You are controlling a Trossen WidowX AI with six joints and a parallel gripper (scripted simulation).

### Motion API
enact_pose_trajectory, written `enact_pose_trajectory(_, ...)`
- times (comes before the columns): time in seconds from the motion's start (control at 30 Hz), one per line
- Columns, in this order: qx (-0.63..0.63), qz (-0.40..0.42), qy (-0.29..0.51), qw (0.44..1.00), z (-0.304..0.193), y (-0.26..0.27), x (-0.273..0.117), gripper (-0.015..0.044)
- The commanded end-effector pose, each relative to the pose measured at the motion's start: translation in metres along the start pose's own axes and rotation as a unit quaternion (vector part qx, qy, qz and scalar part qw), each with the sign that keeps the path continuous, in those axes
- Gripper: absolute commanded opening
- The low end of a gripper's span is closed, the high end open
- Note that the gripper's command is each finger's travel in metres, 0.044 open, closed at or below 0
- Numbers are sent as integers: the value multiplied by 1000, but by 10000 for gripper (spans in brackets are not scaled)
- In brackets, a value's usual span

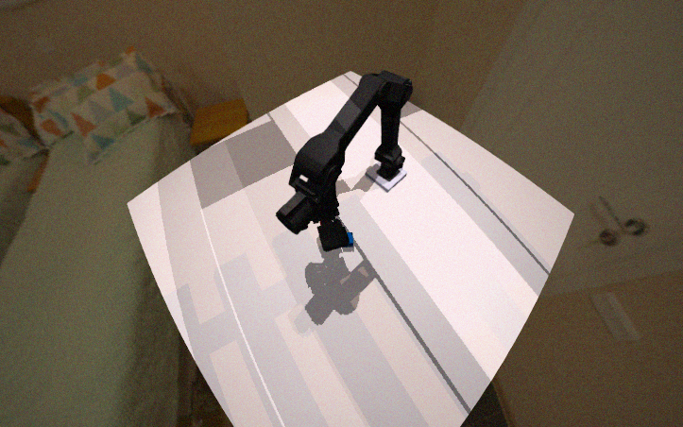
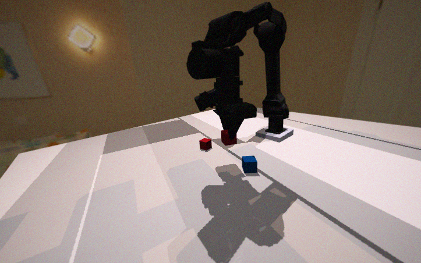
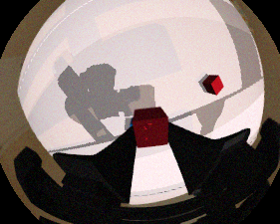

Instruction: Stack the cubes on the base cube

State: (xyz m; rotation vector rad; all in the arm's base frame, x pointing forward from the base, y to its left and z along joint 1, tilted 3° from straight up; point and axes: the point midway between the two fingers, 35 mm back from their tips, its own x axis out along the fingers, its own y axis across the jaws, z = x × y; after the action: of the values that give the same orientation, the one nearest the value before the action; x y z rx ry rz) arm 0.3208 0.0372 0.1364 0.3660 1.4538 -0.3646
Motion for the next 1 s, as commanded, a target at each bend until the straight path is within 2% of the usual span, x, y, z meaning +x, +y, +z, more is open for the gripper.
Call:
enact_pose_trajectory(0.0,-61,-2,-1,998,-6,7,5,105)
enact_pose_trajectory(0.43,-273,-1,0,962,-32,35,19,105)
enact_pose_trajectory(0.97,-276,-1,0,961,-32,35,26,105)
